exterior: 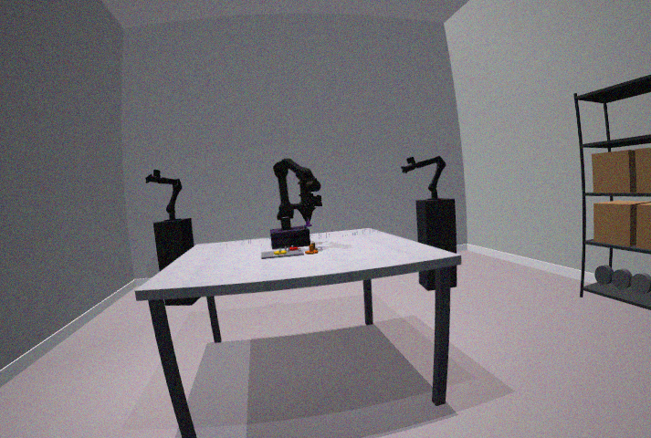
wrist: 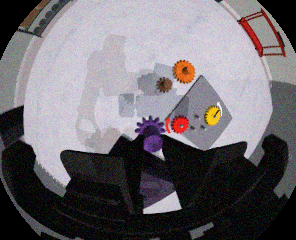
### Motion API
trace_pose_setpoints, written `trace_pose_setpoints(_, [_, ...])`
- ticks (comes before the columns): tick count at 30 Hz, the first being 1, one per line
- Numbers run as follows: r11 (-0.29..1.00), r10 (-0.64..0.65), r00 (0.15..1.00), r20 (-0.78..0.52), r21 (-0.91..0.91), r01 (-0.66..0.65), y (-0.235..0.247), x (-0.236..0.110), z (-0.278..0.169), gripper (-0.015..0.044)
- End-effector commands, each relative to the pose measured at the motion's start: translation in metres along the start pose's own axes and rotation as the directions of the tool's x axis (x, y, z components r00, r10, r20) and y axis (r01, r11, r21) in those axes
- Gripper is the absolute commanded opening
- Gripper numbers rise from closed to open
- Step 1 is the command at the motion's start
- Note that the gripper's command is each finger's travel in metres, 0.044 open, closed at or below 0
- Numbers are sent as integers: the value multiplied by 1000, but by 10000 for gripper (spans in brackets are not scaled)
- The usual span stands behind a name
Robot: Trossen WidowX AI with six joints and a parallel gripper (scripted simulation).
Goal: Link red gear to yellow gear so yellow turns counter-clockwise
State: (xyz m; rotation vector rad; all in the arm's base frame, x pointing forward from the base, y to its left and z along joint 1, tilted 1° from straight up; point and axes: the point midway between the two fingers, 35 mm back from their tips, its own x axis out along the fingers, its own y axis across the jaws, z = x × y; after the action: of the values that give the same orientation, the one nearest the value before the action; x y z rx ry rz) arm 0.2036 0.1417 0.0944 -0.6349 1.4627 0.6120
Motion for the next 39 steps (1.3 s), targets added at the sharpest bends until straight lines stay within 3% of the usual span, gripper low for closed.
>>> trace_pose_setpoints(1, [1000, -5, 1000, 12, 4, 5, 0, -18, -3, 0])
trace_pose_setpoints(39, [1000, -10, 1000, 12, 4, 10, -59, 12, -8, 0])
